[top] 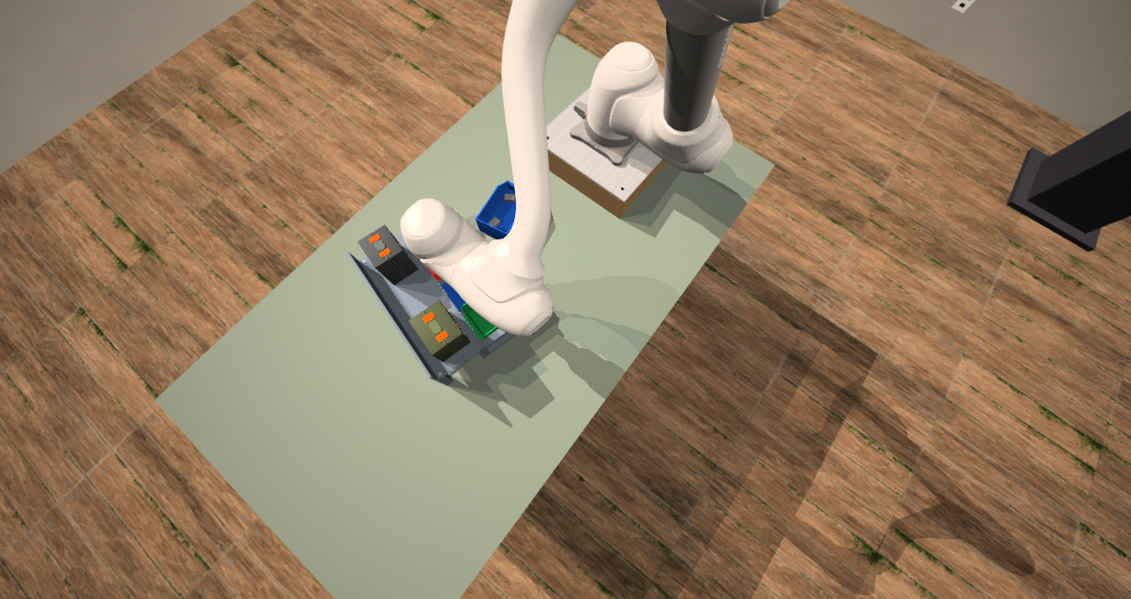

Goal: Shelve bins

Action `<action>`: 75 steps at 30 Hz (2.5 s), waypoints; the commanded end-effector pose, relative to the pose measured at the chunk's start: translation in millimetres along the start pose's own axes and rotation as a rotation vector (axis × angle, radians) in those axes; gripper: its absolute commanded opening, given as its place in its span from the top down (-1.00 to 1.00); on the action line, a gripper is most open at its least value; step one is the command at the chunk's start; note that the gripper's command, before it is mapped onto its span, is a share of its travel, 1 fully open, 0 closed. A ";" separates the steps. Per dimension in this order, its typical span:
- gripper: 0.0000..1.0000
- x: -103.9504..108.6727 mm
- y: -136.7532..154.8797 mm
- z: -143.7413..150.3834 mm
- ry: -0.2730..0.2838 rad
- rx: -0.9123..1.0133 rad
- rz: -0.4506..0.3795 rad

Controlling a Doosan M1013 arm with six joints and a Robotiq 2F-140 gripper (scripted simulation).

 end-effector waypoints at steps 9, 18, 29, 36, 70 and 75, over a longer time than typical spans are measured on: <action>0.69 -1.7 -3.8 -0.2 -0.003 -0.004 0.001; 0.69 -1.7 -3.8 -0.2 -0.003 -0.004 0.002; 0.69 -1.7 -3.8 -0.2 -0.002 -0.004 0.002; 0.69 -1.7 -3.8 -0.2 -0.002 -0.004 0.002; 0.69 11.8 -5.1 -0.1 -0.002 -0.004 0.002; 0.69 18.2 -5.8 -0.1 -0.002 -0.004 0.002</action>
Point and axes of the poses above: the point where the finger pads meet when closed, its own x axis back along the fingers, its own z axis across the jaws, y = z × x, the point moved 1 cm from there along x, back along the fingers, and after that the axes turned 4 degrees about x, right-handed, at the moved point
